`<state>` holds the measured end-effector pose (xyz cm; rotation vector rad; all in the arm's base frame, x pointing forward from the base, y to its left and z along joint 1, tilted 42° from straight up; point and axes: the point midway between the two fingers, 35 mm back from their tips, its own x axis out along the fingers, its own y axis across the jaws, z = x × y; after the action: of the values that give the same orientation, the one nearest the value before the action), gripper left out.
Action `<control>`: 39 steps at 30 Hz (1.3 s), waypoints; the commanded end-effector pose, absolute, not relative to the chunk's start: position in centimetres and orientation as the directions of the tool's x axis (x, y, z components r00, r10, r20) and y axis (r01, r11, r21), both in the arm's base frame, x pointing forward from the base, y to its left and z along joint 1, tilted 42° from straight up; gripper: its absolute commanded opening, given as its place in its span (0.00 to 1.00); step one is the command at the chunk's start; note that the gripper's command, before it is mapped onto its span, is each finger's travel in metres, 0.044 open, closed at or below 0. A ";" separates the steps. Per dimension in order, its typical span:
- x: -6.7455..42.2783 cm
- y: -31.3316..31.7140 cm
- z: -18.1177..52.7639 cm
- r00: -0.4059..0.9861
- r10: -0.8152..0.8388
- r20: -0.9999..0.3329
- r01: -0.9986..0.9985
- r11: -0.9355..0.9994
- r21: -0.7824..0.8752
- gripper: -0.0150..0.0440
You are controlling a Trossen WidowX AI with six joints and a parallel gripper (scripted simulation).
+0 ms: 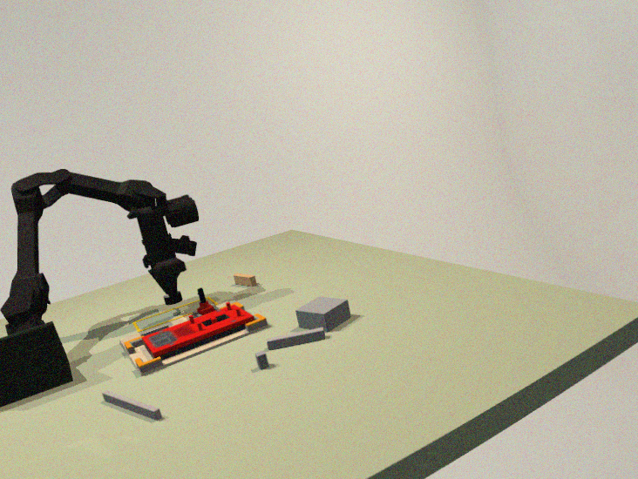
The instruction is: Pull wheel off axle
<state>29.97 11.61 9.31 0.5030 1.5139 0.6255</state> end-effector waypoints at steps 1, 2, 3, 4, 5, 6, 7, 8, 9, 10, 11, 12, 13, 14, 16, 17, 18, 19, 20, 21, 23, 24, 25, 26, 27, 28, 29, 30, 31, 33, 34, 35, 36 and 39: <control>29.7 12.9 8.0 -0.047 0.662 -0.748 -0.059 0.746 0.663 0.25; 29.6 13.2 7.6 -0.047 0.663 -0.748 -0.059 0.745 0.664 0.25; 29.5 13.5 7.3 -0.047 0.663 -0.747 -0.059 0.745 0.665 0.25; 29.4 13.7 7.2 -0.048 0.664 -0.747 -0.059 0.744 0.665 0.25; 29.4 13.7 7.1 -0.048 0.664 -0.746 -0.059 0.744 0.665 0.25; 29.4 13.7 7.1 -0.048 0.664 -0.746 -0.059 0.744 0.665 0.25; 29.4 13.7 7.1 -0.048 0.664 -0.746 -0.059 0.744 0.665 0.25; 29.4 13.5 7.3 -0.052 0.660 -0.749 -0.064 0.746 0.662 0.30; 29.4 13.5 7.3 -0.052 0.660 -0.749 -0.064 0.746 0.662 0.34; 29.4 13.5 7.3 -0.052 0.660 -0.749 -0.064 0.746 0.662 0.39; 29.4 13.5 7.3 -0.052 0.660 -0.749 -0.064 0.746 0.662 0.43; 29.4 13.5 7.3 -0.052 0.660 -0.749 -0.064 0.746 0.662 0.48; 29.4 13.5 7.3 -0.052 0.660 -0.749 -0.064 0.746 0.662 0.52; 29.4 13.5 7.3 -0.052 0.660 -0.749 -0.064 0.746 0.662 0.57; 29.4 13.5 7.3 -0.052 0.660 -0.749 -0.064 0.746 0.662 0.65; 29.4 13.5 7.3 -0.052 0.660 -0.749 -0.064 0.746 0.662 0.70; 29.4 13.4 7.4 -0.052 0.660 -0.749 -0.064 0.747 0.662 0.74; 29.5 13.1 7.7 -0.051 0.660 -0.750 -0.063 0.747 0.662 0.76; 29.5 12.8 8.1 -0.051 0.660 -0.750 -0.063 0.747 0.662 0.76; 29.6 12.3 8.6 -0.051 0.660 -0.750 -0.062 0.747 0.661 0.76; 29.7 11.2 9.8 -0.049 0.660 -0.750 -0.061 0.747 0.662 0.76; 29.8 10.6 10.5 -0.049 0.660 -0.750 -0.060 0.747 0.662 0.76; 29.7 10.0 11.1 -0.048 0.661 -0.749 -0.059 0.747 0.662 0.76; 29.7 9.7 11.6 -0.048 0.661 -0.749 -0.059 0.746 0.663 0.76; 29.7 9.5 11.7 -0.048 0.661 -0.748 -0.058 0.746 0.663 0.76; 29.7 9.5 11.7 -0.048 0.661 -0.748 -0.058 0.746 0.663 0.76; 29.7 9.9 11.0 -0.048 0.661 -0.749 -0.051 0.747 0.663 0.81; 29.3 9.4 11.1 -0.047 0.659 -0.750 -0.051 0.749 0.661 0.85; 28.7 8.6 11.2 -0.047 0.657 -0.752 -0.051 0.751 0.659 0.90; 27.1 6.7 11.6 -0.048 0.653 -0.756 -0.052 0.754 0.655 0.99; 26.2 5.9 11.8 -0.048 0.652 -0.756 -0.052 0.755 0.654 1.00; 25.3 5.1 12.0 -0.049 0.652 -0.756 -0.052 0.755 0.654 1.00; 24.3 4.4 12.2 -0.050 0.653 -0.756 -0.052 0.754 0.655 1.00; 22.2 3.0 12.6 -0.053 0.658 -0.751 -0.054 0.749 0.660 1.00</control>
<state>24.03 4.03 12.25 0.5141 1.5273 0.6101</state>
